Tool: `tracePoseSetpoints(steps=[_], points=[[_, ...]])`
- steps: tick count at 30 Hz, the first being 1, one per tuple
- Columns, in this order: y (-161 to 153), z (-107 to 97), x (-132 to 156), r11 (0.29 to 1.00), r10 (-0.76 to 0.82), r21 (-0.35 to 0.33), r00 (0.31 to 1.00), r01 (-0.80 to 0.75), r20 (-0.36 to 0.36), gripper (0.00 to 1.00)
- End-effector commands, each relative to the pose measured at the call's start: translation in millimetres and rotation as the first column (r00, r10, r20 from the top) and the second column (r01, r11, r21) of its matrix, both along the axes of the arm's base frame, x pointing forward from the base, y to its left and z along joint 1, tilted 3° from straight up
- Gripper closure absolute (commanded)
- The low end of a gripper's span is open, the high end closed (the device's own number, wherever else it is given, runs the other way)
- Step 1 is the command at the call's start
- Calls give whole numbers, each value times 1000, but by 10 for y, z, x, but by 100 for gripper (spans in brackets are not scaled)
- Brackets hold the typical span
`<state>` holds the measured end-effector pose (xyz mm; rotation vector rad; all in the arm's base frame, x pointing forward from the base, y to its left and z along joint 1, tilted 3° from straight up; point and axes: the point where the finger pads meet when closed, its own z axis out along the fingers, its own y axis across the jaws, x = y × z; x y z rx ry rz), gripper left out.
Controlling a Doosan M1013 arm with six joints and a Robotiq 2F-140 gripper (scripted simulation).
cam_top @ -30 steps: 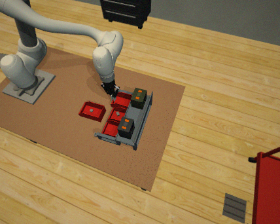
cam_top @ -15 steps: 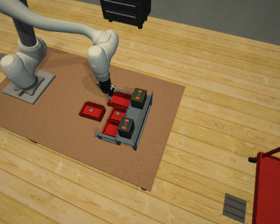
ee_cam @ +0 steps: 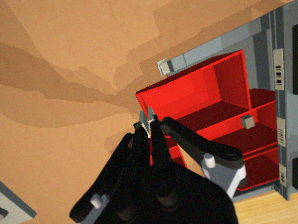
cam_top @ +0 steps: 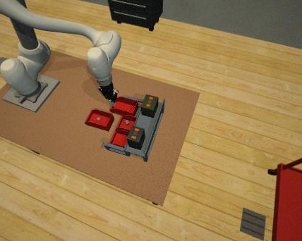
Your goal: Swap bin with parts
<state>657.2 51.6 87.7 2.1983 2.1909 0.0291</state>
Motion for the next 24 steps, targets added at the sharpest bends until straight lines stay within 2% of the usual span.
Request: tracePoseSetpoints(steps=[1, 11, 24], points=[[11, -7, -130, 1000, 4, -4, 1000, -4, 2, 90], [11, -19, -403, 1000, 4, -4, 1000, -4, 2, 90], [11, -27, -602, 1000, 4, -4, 1000, -4, 2, 90]])
